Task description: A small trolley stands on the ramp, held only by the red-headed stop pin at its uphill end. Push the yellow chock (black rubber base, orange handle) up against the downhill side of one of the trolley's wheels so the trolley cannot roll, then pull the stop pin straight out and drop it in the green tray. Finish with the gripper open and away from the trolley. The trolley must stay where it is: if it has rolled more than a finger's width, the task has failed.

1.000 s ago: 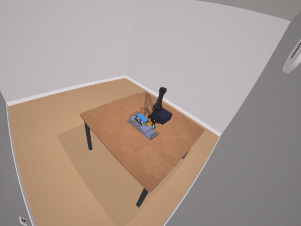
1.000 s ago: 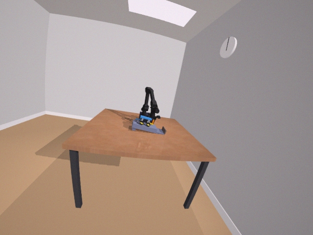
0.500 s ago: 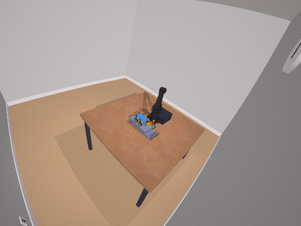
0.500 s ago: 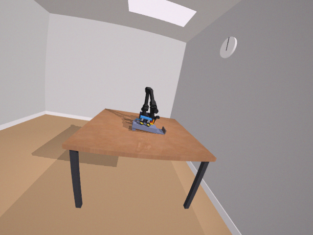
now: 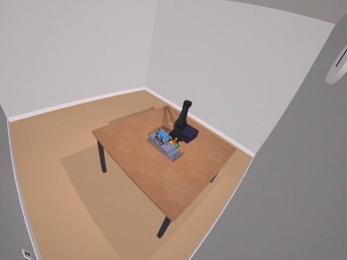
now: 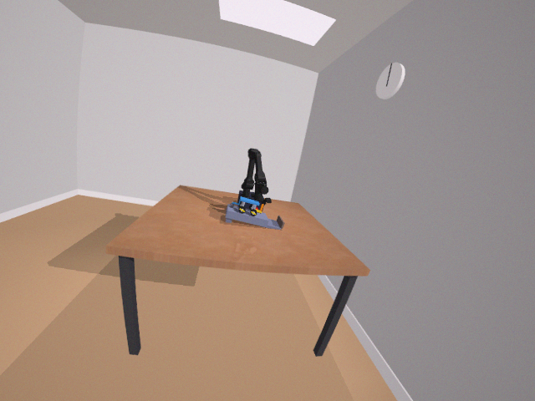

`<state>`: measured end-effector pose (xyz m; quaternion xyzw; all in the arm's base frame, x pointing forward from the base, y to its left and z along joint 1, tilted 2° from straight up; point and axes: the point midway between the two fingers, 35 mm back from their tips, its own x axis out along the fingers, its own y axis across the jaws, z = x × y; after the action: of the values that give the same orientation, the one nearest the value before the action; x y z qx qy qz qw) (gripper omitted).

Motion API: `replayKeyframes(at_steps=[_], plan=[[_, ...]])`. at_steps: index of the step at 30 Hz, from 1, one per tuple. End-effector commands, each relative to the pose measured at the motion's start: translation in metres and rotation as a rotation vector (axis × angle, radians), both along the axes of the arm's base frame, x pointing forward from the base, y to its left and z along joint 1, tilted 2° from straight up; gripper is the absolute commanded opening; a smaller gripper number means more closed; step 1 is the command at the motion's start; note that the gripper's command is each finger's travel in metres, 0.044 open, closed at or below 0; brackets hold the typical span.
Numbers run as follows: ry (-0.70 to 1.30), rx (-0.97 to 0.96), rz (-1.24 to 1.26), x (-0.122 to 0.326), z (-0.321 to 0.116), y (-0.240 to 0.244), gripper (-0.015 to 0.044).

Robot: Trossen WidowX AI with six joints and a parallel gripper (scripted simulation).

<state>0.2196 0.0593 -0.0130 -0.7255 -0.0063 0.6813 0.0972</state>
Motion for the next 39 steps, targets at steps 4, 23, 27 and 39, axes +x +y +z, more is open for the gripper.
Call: replayKeyframes(at_steps=[4,23,27,39], plan=[[0.0,0.004,0.004,-0.001,-0.003,-0.005,0.019],[0.0,0.003,0.003,-0.002,-0.011,-0.016,0.019],[0.0,0.003,0.003,-0.002,-0.013,-0.019,0.019],[0.0,0.002,0.003,-0.003,-0.018,-0.024,0.019]])
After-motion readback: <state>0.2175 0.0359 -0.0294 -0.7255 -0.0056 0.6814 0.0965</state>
